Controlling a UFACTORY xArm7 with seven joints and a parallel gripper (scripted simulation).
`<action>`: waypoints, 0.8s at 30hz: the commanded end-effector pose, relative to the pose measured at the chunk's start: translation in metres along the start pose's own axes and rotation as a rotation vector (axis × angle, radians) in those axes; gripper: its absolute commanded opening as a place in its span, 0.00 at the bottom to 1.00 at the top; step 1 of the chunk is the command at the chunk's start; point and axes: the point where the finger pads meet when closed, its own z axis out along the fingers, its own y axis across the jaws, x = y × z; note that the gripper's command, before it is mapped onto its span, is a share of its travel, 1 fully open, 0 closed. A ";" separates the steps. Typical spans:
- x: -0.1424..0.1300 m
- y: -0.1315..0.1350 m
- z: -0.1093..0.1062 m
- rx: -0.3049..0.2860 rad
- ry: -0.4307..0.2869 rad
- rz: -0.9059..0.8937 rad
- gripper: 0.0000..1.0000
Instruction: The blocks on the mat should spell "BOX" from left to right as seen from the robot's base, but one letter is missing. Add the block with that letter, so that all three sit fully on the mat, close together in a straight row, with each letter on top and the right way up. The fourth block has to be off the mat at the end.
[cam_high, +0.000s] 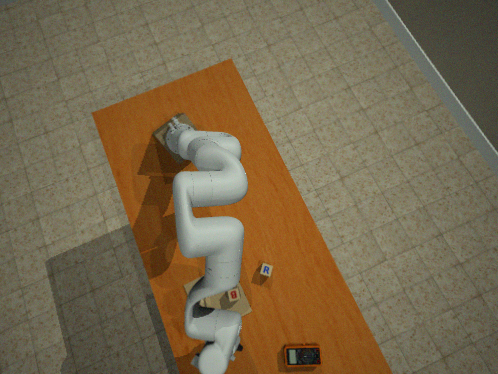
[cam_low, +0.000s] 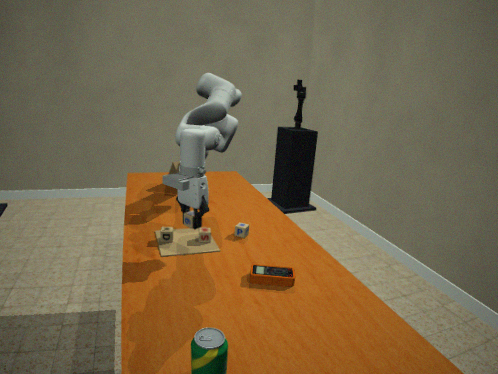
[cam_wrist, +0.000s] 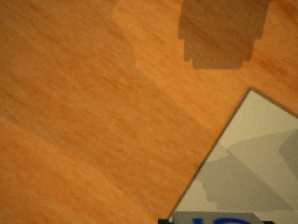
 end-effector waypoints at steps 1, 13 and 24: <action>-0.007 0.014 -0.003 0.006 0.018 0.139 0.41; -0.027 0.050 -0.002 0.010 0.019 0.453 0.41; -0.046 0.083 0.000 0.015 0.022 0.724 0.41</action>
